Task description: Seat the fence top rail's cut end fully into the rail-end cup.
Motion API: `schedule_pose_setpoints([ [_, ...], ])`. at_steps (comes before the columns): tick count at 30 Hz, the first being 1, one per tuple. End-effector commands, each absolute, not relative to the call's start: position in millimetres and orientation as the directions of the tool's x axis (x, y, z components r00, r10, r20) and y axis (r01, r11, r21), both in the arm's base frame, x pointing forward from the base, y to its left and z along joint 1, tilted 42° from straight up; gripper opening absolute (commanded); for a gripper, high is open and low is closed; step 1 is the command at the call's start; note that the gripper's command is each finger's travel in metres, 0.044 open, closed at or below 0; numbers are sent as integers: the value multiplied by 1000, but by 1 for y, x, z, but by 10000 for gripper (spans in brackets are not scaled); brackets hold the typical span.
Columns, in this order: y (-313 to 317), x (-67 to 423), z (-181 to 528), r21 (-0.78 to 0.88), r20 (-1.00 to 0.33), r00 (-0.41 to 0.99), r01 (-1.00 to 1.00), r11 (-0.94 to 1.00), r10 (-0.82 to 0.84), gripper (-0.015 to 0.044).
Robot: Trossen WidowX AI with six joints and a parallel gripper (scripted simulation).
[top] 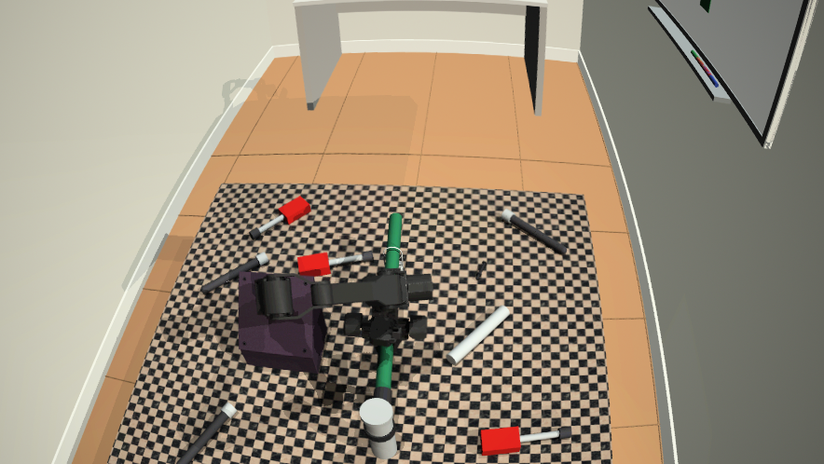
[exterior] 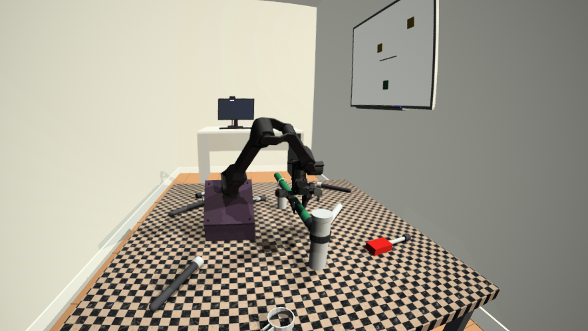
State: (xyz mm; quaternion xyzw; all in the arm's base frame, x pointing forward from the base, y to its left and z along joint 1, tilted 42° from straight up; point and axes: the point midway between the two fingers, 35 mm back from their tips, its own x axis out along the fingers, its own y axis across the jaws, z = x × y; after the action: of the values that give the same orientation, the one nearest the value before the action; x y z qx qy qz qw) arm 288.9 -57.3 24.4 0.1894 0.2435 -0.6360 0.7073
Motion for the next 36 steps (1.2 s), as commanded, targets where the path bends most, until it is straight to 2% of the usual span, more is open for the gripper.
schedule_pose_setpoints([
  [1, -57, 289, 25, -41, -584, 73, 992, 119, -808, 0],
  [36, -57, 289, 28, -41, -577, 74, 992, 119, -813, 0],
])
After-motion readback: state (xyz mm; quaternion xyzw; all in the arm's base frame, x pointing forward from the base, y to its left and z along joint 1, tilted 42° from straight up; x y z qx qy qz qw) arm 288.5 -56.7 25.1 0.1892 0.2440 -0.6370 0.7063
